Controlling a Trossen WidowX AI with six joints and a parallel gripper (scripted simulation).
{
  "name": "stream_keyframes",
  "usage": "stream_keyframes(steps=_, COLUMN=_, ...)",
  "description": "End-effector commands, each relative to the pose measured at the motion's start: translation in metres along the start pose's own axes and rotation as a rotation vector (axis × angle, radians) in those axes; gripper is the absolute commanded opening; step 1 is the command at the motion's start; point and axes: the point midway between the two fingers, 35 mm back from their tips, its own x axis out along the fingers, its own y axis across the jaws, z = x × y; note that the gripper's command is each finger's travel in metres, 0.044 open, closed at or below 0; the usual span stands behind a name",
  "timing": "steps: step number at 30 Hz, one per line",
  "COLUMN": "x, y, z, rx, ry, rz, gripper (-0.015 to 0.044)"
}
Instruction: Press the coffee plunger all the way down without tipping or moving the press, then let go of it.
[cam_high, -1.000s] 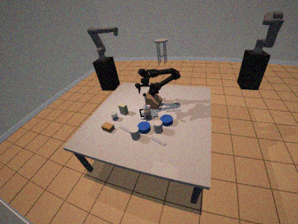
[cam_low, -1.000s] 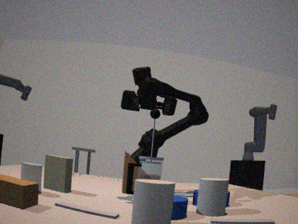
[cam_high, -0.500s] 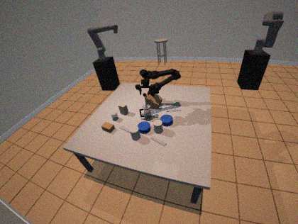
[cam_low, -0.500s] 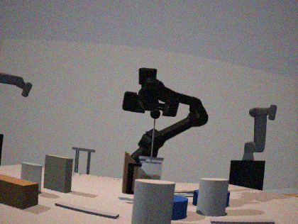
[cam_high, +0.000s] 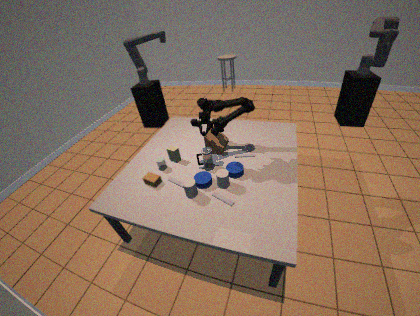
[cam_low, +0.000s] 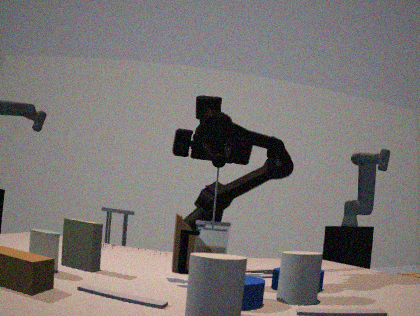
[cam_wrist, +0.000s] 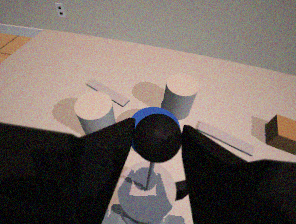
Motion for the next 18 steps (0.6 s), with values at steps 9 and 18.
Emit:
stream_keyframes(steps=9, x=0.007, y=-0.003, z=-0.007, rx=0.001, ry=0.007, rz=-0.006, gripper=0.013)
stream_keyframes(steps=18, x=0.016, y=-0.007, z=-0.018, rx=0.0, ry=0.015, rz=-0.01, gripper=0.013)
